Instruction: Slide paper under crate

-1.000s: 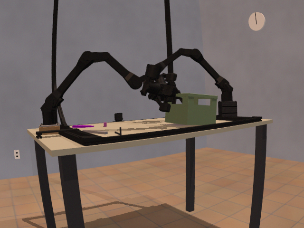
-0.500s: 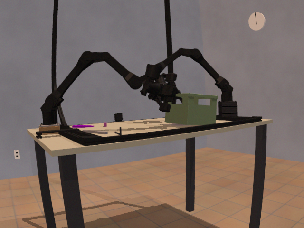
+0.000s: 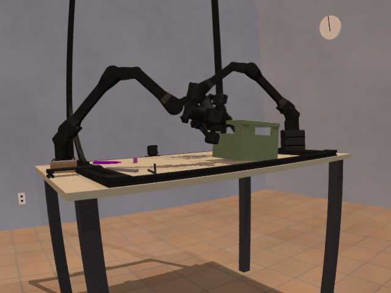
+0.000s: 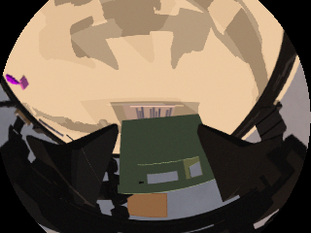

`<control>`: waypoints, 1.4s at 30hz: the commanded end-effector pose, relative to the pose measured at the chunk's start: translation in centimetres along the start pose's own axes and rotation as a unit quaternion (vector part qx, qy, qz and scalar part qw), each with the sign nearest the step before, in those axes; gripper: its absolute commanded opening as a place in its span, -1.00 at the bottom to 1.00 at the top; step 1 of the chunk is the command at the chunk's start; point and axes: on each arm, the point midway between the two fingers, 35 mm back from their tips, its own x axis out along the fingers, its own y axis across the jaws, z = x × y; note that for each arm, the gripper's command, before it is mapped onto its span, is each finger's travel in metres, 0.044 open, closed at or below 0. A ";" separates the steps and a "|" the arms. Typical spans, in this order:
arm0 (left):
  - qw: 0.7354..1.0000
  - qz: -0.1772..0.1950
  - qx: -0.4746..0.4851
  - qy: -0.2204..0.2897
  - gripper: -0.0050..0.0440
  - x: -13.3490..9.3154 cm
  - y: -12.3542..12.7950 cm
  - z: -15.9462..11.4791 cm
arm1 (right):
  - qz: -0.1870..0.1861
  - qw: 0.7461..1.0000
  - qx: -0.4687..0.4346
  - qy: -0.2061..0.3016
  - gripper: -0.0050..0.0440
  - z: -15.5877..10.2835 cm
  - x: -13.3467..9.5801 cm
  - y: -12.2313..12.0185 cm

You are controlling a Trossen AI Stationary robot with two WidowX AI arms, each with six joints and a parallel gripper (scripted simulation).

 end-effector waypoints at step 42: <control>1.000 0.000 -0.003 -0.001 0.84 -0.1 0.0 0.0 | 0.037 0.999 -0.003 -0.002 0.77 0.0 -0.1 -1.3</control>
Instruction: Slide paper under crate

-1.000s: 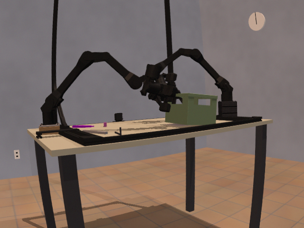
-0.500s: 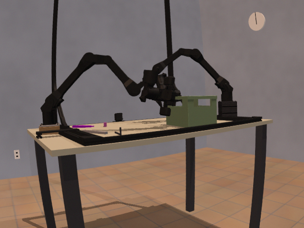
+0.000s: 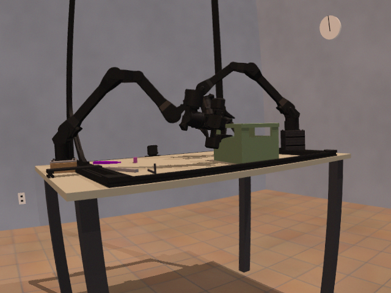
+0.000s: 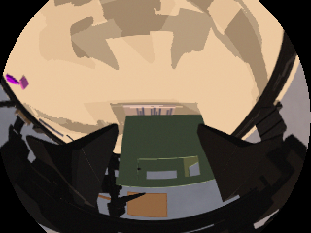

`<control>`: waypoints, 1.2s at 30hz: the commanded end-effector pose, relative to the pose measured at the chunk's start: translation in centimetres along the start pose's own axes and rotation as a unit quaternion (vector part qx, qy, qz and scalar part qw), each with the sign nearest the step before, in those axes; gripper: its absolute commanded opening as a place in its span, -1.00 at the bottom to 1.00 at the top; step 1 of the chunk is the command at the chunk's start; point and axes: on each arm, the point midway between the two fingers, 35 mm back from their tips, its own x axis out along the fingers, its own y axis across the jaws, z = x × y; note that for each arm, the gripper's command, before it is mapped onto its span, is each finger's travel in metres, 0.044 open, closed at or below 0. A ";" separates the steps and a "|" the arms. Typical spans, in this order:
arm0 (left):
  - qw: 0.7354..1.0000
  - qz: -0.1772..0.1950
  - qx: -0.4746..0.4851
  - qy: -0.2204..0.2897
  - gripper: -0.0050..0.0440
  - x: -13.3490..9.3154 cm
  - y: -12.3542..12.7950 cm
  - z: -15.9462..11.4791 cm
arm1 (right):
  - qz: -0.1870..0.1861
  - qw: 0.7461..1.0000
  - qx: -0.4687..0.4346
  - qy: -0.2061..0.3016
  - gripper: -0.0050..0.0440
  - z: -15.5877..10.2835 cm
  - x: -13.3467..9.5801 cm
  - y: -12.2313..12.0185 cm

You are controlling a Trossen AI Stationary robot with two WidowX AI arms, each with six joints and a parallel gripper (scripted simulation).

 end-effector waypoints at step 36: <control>1.000 0.000 -0.003 -0.001 0.84 -0.1 0.0 0.0 | 0.020 1.000 -0.004 -0.001 0.84 0.0 -4.7 1.5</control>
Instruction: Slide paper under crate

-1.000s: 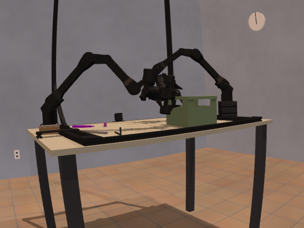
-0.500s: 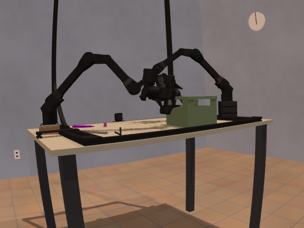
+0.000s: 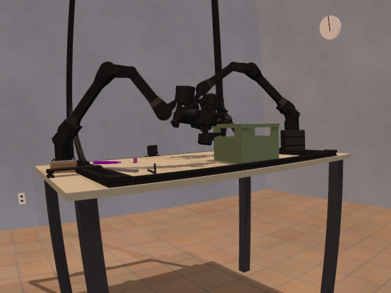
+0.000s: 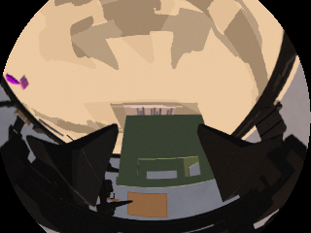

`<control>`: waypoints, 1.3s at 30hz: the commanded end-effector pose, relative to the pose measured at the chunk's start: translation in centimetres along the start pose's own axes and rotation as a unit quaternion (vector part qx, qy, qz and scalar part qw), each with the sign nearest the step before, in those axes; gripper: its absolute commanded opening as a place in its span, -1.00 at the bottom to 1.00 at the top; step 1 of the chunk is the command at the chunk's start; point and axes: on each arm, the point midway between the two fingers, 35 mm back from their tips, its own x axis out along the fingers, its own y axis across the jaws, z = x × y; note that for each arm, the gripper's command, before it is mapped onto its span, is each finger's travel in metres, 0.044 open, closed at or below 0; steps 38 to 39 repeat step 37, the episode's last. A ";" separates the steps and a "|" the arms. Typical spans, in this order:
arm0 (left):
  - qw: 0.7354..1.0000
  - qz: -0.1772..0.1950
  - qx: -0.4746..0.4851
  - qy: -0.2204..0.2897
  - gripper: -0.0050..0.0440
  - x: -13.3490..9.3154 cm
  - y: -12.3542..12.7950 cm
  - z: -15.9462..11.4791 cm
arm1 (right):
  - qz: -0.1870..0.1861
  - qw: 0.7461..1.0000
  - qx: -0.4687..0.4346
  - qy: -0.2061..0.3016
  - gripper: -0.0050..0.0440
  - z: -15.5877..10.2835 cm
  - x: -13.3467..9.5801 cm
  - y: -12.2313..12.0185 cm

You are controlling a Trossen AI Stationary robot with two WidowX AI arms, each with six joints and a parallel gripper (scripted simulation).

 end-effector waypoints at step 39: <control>1.000 0.000 -0.003 -0.001 0.84 -0.1 0.0 0.0 | 0.018 1.000 -0.004 0.001 0.84 -0.4 -4.4 1.1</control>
